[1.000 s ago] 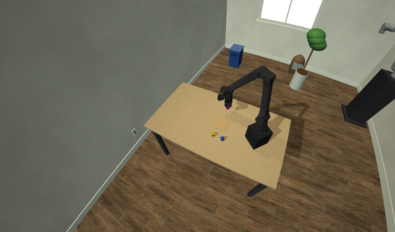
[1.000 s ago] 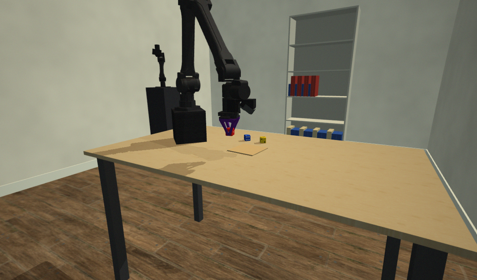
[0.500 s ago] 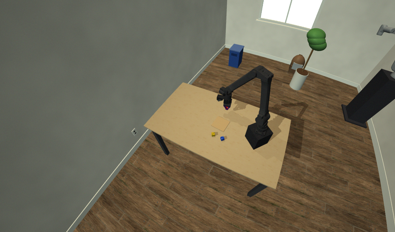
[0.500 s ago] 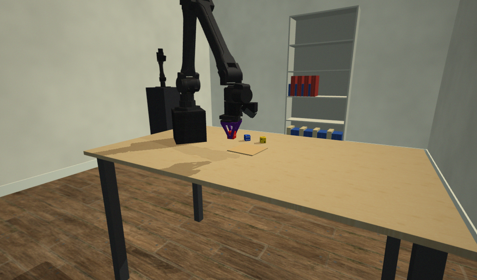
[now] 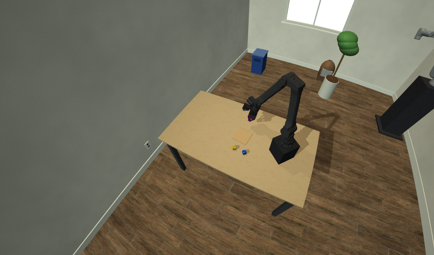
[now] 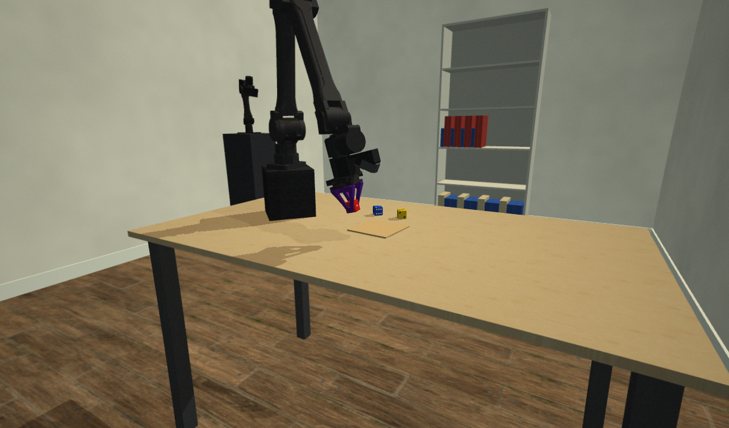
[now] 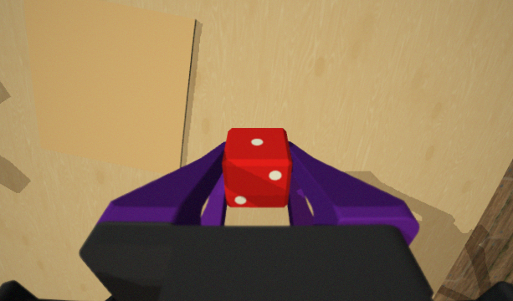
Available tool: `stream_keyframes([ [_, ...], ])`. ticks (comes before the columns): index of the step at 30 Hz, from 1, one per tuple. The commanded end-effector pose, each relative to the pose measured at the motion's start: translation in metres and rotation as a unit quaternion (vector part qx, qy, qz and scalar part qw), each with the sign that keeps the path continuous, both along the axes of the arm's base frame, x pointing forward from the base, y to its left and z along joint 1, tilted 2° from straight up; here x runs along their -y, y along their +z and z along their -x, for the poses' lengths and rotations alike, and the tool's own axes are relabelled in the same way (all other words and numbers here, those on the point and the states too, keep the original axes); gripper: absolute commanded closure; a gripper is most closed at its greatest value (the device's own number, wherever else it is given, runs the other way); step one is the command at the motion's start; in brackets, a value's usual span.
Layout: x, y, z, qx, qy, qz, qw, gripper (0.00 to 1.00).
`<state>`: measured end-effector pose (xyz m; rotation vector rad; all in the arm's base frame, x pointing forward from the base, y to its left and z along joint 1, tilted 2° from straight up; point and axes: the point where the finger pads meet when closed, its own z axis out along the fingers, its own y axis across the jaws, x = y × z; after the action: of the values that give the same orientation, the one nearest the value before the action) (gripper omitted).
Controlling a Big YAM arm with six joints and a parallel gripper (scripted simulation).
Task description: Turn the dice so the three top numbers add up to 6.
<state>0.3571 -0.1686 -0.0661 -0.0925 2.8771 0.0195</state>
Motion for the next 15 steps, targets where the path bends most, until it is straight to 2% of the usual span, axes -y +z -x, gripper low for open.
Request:
stream_keyframes([
  [1,0.013,0.016,-0.018,0.085,0.006,0.020,0.996,0.74],
  [3,0.013,0.017,-0.018,0.143,0.007,0.017,0.989,0.74],
  [4,0.013,0.017,-0.018,0.145,0.007,0.017,0.989,0.74],
  [5,0.009,0.004,-0.012,0.161,0.007,0.006,0.987,0.74],
  [11,0.009,0.006,-0.012,0.310,-0.001,-0.009,0.951,0.74],
  [14,0.008,0.007,-0.011,0.359,0.000,-0.012,0.933,0.74],
  [15,0.008,0.007,-0.011,0.359,0.000,-0.012,0.933,0.74],
])
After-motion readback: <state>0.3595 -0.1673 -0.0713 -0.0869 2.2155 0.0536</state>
